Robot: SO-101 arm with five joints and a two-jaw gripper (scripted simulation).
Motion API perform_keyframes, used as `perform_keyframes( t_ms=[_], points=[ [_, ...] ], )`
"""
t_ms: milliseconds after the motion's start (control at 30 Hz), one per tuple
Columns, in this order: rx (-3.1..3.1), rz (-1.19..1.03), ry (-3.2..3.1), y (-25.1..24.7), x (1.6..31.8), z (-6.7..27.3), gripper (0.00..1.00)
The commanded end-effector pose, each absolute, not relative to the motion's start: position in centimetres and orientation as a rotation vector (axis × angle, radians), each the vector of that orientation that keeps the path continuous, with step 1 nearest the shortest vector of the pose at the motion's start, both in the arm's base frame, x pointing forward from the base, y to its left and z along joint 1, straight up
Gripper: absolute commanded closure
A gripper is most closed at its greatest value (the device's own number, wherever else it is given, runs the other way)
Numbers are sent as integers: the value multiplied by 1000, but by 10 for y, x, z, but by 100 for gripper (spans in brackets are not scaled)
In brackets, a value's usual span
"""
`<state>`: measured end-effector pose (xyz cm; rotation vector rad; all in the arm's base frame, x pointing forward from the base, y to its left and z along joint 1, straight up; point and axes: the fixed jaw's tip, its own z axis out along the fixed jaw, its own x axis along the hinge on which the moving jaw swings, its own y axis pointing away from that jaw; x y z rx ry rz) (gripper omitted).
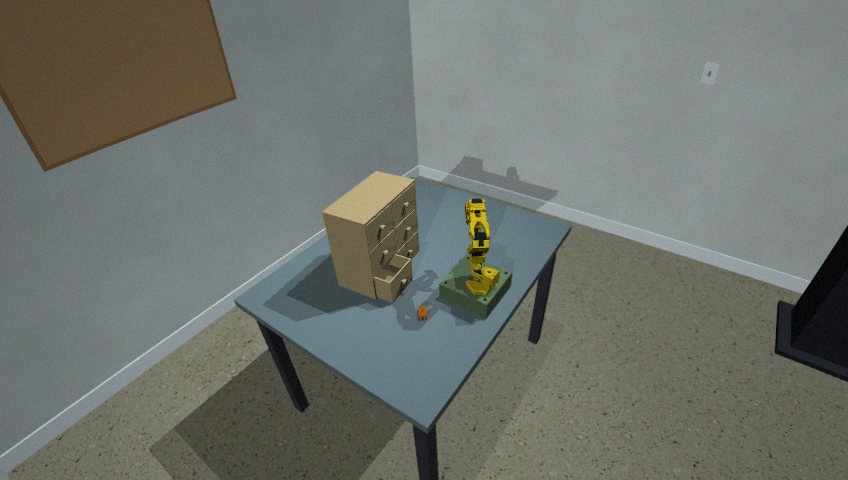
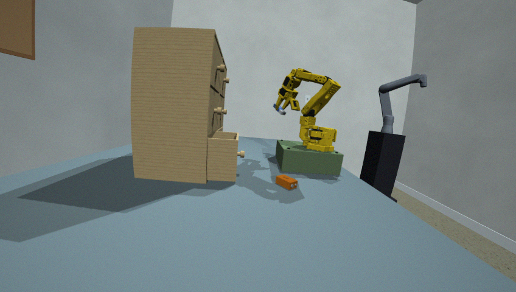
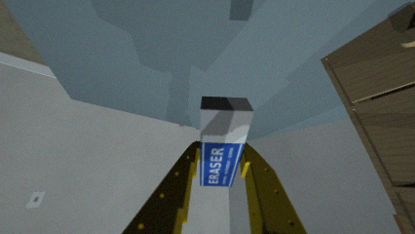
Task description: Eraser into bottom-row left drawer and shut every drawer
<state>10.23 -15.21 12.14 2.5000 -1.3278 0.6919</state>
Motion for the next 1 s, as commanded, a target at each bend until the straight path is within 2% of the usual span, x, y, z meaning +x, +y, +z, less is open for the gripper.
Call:
perform_keyframes(
  t_ms=[0,433,967],
  points=[
    [2577,691,-1233,-142,113,119,100],
    [2816,750,-798,-96,153,119,100],
    [2999,792,-279,-34,178,119,100]
  ],
)
